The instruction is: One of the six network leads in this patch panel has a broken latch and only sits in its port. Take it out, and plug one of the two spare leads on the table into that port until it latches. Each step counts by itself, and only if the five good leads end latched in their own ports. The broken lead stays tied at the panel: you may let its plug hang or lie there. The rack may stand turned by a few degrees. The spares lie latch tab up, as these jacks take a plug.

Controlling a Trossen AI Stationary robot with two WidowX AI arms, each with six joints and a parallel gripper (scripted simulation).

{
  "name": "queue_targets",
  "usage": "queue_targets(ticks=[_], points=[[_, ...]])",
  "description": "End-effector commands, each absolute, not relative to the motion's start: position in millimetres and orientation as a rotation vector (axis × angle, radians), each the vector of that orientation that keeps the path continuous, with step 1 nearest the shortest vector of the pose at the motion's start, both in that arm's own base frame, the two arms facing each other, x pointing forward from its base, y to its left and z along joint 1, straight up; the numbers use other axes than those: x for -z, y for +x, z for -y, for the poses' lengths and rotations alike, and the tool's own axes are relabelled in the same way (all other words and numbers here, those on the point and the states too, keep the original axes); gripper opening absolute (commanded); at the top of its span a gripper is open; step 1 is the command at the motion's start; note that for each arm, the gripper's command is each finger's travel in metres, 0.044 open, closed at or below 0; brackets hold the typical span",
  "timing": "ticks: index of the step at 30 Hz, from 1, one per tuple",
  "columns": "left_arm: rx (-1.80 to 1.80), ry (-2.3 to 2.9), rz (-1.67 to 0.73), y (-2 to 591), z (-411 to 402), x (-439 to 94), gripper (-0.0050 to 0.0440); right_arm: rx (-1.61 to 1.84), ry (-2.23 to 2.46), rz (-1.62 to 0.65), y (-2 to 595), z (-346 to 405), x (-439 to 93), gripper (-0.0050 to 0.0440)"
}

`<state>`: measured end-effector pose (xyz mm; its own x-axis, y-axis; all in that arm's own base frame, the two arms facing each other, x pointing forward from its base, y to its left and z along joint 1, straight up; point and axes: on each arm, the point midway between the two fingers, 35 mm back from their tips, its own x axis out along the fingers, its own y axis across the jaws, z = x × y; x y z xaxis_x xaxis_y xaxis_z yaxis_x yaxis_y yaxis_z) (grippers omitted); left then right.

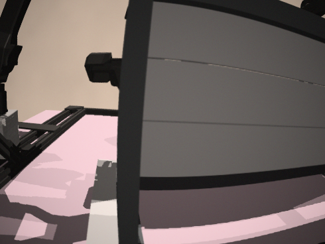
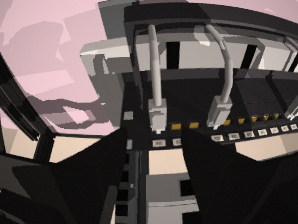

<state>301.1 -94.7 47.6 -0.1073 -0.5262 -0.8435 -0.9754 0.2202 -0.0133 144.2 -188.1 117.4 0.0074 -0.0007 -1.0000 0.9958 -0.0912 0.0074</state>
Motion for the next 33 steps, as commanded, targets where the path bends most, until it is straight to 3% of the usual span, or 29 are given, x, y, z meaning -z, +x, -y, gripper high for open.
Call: queue_targets(ticks=[1,13,14,33], points=[[-0.740,-1.409,-1.725,304.0,86.6,-67.2,0.0176,1.271,1.279,-1.159,144.2,188.1,-117.4,0.0176],[-0.740,-1.409,-1.725,304.0,86.6,-67.2,0.0176,1.271,1.279,-1.159,144.2,188.1,-117.4,0.0176],[-0.741,-1.413,-1.728,310.2,27.6,-66.6,0.0176,1.271,1.279,-1.159,144.2,188.1,-117.4,0.0176],[-0.738,-1.417,-1.721,313.2,-1.1,-66.6,0.0176,1.271,1.279,-1.159,144.2,188.1,-117.5,0.0176]])
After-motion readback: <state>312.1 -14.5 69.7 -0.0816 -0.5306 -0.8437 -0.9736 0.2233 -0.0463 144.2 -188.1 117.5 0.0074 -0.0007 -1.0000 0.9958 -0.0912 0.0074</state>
